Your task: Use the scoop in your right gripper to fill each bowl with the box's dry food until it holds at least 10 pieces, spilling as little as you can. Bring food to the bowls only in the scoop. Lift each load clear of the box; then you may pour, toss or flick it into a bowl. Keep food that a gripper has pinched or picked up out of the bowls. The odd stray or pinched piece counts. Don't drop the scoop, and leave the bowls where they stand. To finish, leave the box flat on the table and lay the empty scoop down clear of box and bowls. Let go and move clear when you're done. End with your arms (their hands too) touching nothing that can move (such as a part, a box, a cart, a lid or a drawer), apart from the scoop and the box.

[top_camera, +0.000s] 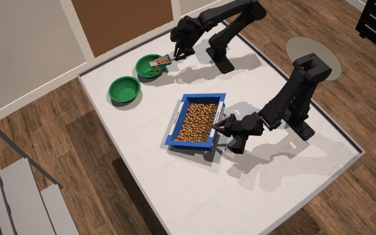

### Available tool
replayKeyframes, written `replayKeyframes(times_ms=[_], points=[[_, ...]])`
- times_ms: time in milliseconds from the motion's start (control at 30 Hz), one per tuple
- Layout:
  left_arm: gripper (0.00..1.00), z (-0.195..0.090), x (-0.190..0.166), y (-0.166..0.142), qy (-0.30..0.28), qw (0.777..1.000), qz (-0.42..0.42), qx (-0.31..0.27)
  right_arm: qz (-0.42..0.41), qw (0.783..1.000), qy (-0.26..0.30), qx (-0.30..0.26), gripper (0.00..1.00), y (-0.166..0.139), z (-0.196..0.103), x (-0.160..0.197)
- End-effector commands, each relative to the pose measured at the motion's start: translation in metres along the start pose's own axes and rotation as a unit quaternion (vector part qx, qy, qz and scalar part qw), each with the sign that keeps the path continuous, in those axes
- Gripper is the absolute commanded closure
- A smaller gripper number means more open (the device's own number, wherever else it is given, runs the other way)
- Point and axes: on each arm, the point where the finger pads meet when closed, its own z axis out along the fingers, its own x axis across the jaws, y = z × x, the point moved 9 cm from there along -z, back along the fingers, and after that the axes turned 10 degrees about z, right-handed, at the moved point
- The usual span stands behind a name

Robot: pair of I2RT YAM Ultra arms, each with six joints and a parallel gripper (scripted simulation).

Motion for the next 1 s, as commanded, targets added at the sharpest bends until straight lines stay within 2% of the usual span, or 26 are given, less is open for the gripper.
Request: replayKeyframes(times_ms=[0,100,233,333,367,400,533,700,800,967], points=[[1.00,-0.003,-0.032,0.012,-0.049,0.997,0.062,-0.011,0.027,0.999,-0.026,-0.010,1.00,-0.008,-0.009,-0.013],[1.00,-0.003,-0.032,0.012,-0.049,0.997,0.062,-0.011,0.049,0.998,-0.047,-0.009,1.00,-0.018,-0.012,-0.022],[1.00,-0.003,-0.032,0.012,-0.049,0.997,0.062,-0.011,0.062,0.996,-0.056,-0.031,1.00,-0.017,-0.017,-0.028],[1.00,-0.003,-0.032,0.012,-0.049,0.997,0.062,-0.011,0.069,0.996,-0.058,-0.026,1.00,-0.022,-0.013,-0.029],[1.00,-0.003,-0.032,0.012,-0.049,0.997,0.062,-0.011,0.058,0.995,-0.052,-0.054,1.00,-0.005,-0.022,-0.026],[1.00,-0.003,-0.032,0.012,-0.049,0.997,0.062,-0.011,0.059,0.995,-0.053,-0.067,1.00,-0.001,-0.026,-0.026],[1.00,-0.003,-0.032,0.012,-0.049,0.997,0.062,-0.011,0.057,0.996,-0.053,-0.037,1.00,-0.005,-0.018,-0.024],[1.00,-0.003,-0.032,0.012,-0.049,0.997,0.062,-0.011,0.058,0.996,-0.055,-0.048,1.00,-0.004,-0.021,-0.025],[1.00,-0.003,-0.032,0.012,-0.049,0.997,0.062,-0.011,0.060,0.996,-0.058,-0.004,1.00,-0.008,-0.017,-0.025],[1.00,-0.003,-0.032,0.012,-0.049,0.997,0.062,-0.011,0.063,0.996,-0.061,0.007,1.00,-0.002,-0.018,-0.025]])
